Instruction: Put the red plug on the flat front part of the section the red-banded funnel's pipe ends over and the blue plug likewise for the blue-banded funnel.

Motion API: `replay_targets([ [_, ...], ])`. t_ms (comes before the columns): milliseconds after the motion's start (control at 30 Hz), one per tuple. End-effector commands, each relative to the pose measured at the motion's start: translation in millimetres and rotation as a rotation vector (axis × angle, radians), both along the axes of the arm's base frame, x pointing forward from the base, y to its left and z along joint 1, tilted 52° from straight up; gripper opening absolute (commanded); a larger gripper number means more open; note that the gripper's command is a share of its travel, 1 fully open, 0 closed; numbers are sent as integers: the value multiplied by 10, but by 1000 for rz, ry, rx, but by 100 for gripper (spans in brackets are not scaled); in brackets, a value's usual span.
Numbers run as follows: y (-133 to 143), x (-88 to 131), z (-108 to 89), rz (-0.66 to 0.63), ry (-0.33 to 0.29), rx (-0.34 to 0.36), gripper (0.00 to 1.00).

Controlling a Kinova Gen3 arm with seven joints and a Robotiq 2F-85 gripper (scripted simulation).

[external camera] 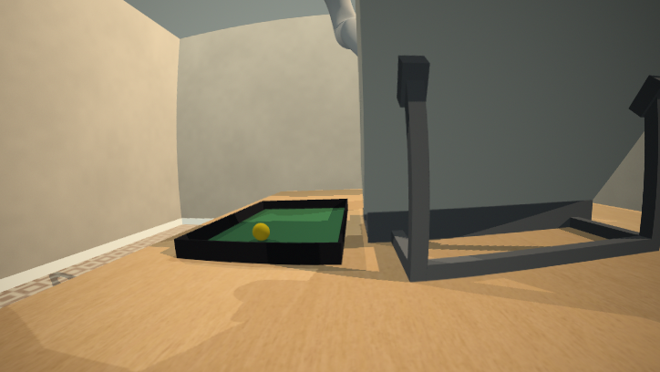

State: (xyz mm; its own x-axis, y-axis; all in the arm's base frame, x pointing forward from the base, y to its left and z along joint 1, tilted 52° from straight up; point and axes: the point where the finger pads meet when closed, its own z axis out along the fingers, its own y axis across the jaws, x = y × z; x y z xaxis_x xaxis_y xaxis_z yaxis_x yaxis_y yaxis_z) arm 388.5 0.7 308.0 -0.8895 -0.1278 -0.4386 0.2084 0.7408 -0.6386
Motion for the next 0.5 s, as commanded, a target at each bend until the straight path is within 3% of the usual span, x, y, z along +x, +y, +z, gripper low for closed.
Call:
replay_targets([
  [0, -13, 4, 18, -8, 1, -8, 0],
  [33, 475, 135, -1, -53, 10, -34, 0],
  [467, 475, 135, -1, -53, 10, -34, 0],
])
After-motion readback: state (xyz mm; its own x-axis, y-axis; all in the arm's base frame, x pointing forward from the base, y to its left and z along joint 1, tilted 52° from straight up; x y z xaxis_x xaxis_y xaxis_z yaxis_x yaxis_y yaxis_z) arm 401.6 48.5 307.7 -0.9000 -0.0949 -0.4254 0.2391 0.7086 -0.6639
